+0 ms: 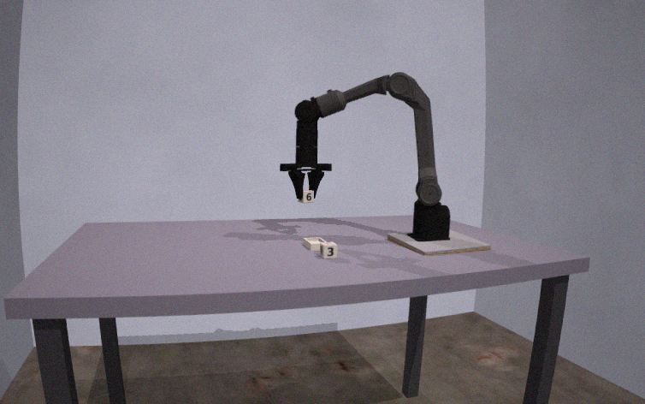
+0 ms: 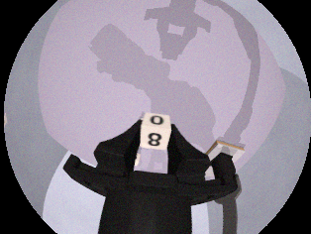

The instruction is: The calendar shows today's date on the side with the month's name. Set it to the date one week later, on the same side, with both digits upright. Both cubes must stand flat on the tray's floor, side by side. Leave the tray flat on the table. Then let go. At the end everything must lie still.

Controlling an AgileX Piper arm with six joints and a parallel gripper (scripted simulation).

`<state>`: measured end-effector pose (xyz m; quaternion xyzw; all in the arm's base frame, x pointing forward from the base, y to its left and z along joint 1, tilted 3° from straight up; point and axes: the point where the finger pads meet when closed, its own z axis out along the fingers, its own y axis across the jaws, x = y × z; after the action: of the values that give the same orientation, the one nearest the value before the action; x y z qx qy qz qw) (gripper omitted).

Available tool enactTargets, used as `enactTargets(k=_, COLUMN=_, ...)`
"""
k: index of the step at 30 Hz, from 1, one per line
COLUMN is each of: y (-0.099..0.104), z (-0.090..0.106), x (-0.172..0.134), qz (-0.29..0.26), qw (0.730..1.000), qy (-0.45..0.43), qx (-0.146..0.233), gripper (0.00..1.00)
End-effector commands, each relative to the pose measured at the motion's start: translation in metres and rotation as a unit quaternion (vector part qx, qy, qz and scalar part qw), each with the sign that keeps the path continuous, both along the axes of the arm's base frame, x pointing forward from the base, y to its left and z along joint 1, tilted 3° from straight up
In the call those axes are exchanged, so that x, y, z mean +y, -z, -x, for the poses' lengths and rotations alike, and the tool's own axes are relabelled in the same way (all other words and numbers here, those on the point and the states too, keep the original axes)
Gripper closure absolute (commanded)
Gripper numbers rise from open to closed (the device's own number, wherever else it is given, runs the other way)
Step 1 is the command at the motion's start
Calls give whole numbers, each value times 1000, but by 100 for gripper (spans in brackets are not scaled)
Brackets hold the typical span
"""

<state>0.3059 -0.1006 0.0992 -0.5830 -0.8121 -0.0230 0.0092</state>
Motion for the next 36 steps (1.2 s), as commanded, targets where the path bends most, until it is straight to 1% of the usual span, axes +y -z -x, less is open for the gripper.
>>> enactTargets(k=1, y=0, z=-1, x=-4, qz=2, qw=999, qy=37, qx=0, gripper=63)
enactTargets(k=5, y=0, z=0, x=-9, qz=1, qw=995, qy=96, qx=3, gripper=63)
enactTargets(k=7, y=0, z=0, x=-9, qz=1, qw=995, qy=96, qx=3, gripper=63)
enactTargets(k=12, y=0, z=0, x=-12, qz=1, qw=992, qy=128, qx=4, gripper=63)
enactTargets(k=29, y=1, z=0, x=-12, qz=0, qw=991, qy=130, qx=4, gripper=63)
enactTargets(k=36, y=12, z=1, x=-11, qz=0, qw=991, qy=130, qx=7, gripper=63)
